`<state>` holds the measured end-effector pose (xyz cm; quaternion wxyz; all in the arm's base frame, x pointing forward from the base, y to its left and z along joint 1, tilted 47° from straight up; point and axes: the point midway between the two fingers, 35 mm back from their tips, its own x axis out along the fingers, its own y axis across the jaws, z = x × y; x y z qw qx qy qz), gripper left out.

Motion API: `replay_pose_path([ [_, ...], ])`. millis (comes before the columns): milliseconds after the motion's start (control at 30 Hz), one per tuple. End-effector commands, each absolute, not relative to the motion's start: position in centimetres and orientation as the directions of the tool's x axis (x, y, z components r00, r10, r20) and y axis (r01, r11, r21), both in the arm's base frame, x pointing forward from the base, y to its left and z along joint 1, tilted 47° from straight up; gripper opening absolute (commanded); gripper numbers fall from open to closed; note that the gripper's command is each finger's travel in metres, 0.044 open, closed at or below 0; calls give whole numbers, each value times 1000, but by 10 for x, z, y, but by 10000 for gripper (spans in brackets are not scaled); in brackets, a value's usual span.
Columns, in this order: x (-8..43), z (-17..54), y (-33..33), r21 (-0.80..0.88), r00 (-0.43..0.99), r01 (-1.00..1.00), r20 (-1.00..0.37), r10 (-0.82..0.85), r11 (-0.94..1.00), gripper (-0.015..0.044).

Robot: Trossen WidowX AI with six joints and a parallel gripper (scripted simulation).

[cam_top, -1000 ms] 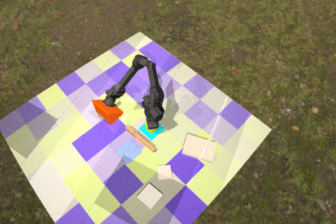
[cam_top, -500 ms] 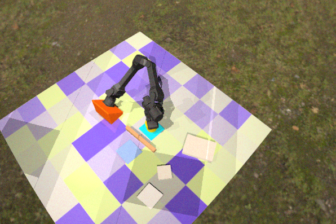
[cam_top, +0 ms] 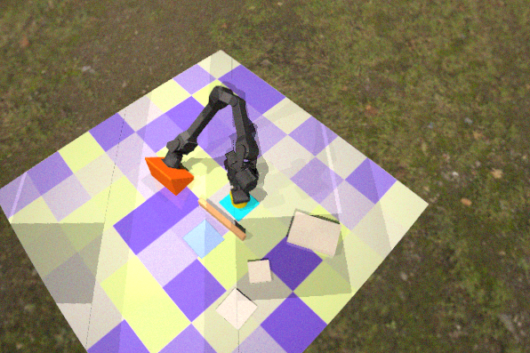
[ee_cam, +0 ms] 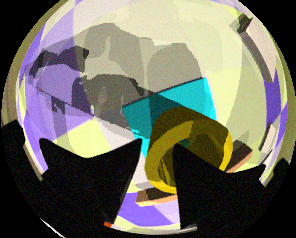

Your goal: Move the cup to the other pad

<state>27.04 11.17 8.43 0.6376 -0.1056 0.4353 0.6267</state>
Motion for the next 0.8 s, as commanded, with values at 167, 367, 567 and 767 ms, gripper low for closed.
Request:
replay_pose_path([
  [167,273,90,105,409,-164,-892,-688,706,191,147],
  [367,274,95,100,410,-165,-892,-688,706,192,147],
  [567,276,100,94,411,-165,-891,-688,706,192,147],
  [767,277,105,89,413,-166,-890,-688,707,193,147],
])
